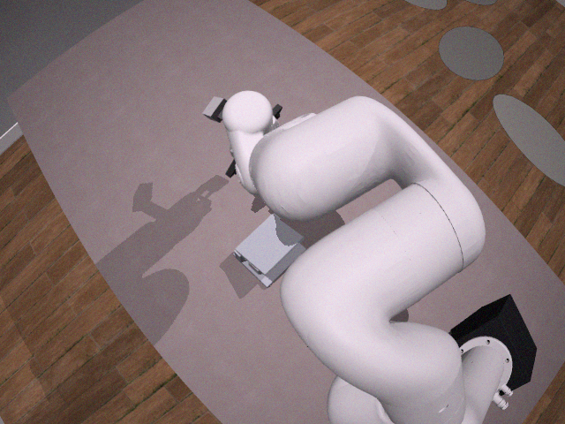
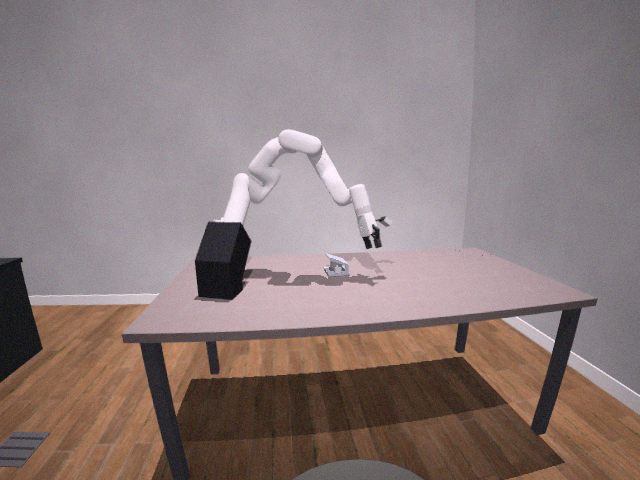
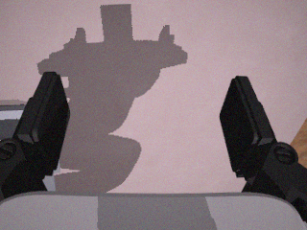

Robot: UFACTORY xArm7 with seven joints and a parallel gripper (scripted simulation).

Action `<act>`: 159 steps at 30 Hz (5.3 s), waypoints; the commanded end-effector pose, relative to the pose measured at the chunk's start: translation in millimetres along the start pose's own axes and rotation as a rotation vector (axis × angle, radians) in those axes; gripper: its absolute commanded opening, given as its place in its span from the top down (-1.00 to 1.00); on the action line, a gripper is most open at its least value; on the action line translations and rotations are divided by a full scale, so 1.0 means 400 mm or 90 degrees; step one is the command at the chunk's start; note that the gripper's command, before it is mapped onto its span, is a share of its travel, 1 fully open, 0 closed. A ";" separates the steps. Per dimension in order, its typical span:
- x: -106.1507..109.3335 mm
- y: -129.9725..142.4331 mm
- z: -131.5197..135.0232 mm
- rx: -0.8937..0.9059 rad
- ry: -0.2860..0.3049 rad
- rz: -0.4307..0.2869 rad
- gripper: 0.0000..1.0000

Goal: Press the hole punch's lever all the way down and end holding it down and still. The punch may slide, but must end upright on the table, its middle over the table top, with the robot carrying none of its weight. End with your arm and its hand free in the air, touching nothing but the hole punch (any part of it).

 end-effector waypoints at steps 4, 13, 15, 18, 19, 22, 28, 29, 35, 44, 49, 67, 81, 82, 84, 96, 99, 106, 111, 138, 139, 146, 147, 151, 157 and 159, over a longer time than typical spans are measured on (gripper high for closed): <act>0.029 0.040 -0.011 -0.020 -0.024 -0.012 -1.00; 0.053 0.092 -0.038 -0.040 -0.048 -0.035 -1.00; 0.074 0.132 -0.060 -0.054 -0.065 -0.054 -1.00; 0.078 0.141 -0.065 -0.056 -0.068 -0.057 -1.00; 0.078 0.141 -0.065 -0.056 -0.068 -0.057 -1.00; 0.078 0.141 -0.065 -0.056 -0.068 -0.057 -1.00; 0.078 0.141 -0.065 -0.056 -0.068 -0.057 -1.00; 0.078 0.141 -0.065 -0.056 -0.068 -0.057 -1.00; 0.124 0.229 -0.117 -0.078 -0.101 -0.096 -1.00; 0.124 0.229 -0.117 -0.078 -0.101 -0.096 -1.00; 0.161 0.301 -0.158 -0.091 -0.122 -0.128 -1.00; 0.187 0.355 -0.187 -0.098 -0.134 -0.150 -1.00; 0.202 0.387 -0.203 -0.101 -0.140 -0.164 -1.00; 0.202 0.387 -0.203 -0.101 -0.140 -0.164 -1.00; 0.202 0.387 -0.203 -0.101 -0.140 -0.164 -1.00; 0.208 0.400 -0.210 -0.102 -0.143 -0.169 -1.00; 0.208 0.400 -0.210 -0.102 -0.143 -0.169 -1.00; 0.209 0.403 -0.211 -0.102 -0.143 -0.170 1.00; 0.209 0.403 -0.211 -0.102 -0.143 -0.170 1.00; 0.209 0.403 -0.211 -0.102 -0.143 -0.170 1.00; 0.209 0.403 -0.211 -0.102 -0.143 -0.170 1.00; 0.209 0.403 -0.211 -0.102 -0.143 -0.170 1.00; 0.209 0.403 -0.211 -0.102 -0.143 -0.170 1.00; 0.209 0.403 -0.211 -0.102 -0.143 -0.170 1.00; 0.207 0.403 -0.212 -0.102 -0.143 -0.170 1.00; 0.205 0.403 -0.212 -0.102 -0.143 -0.170 1.00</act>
Point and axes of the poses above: the point where the finger pads meet when closed, its own x axis back along the fingers, its own z axis across the jaws, y = z × x, the point moved 3 cm from there along x, back along the fingers, and after that the axes turned 11 degrees about -x, right-handed, at the moved point
